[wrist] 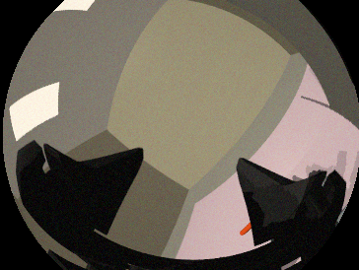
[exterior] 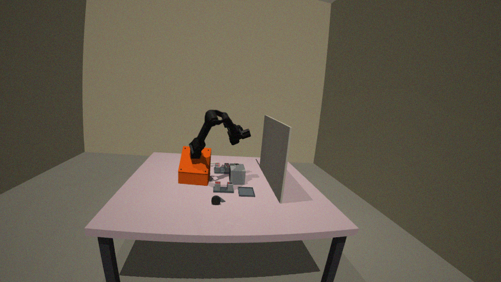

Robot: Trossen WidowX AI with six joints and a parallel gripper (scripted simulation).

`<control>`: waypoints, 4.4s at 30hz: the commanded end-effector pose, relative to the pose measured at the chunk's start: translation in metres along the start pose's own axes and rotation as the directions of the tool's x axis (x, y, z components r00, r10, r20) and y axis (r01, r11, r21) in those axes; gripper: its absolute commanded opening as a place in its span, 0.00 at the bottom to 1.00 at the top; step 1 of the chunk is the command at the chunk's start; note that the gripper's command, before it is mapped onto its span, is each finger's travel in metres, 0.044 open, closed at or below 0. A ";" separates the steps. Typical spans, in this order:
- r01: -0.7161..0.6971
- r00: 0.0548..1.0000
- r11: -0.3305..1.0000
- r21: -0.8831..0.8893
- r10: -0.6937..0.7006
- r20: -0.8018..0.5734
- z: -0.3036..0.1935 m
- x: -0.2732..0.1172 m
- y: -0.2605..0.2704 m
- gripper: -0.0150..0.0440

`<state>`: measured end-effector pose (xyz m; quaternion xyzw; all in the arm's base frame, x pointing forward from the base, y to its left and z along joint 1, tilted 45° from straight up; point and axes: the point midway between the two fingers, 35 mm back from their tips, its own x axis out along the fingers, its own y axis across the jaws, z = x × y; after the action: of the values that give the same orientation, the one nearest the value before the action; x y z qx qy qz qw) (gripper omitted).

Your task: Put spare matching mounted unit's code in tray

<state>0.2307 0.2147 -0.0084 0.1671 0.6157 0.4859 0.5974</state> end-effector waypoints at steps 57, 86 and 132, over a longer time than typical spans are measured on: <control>0.980 -0.130 -0.183 0.080 -0.889 -0.440 0.068 -0.161 -0.122 1.00; 0.132 -0.120 0.427 -0.895 -0.889 -0.442 -0.061 0.057 -0.160 0.96; 0.133 -0.122 0.425 -0.895 -0.889 -0.441 -0.096 0.046 -0.239 0.76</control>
<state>0.2257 0.1060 -0.2388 -0.6511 0.6459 0.3157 0.2433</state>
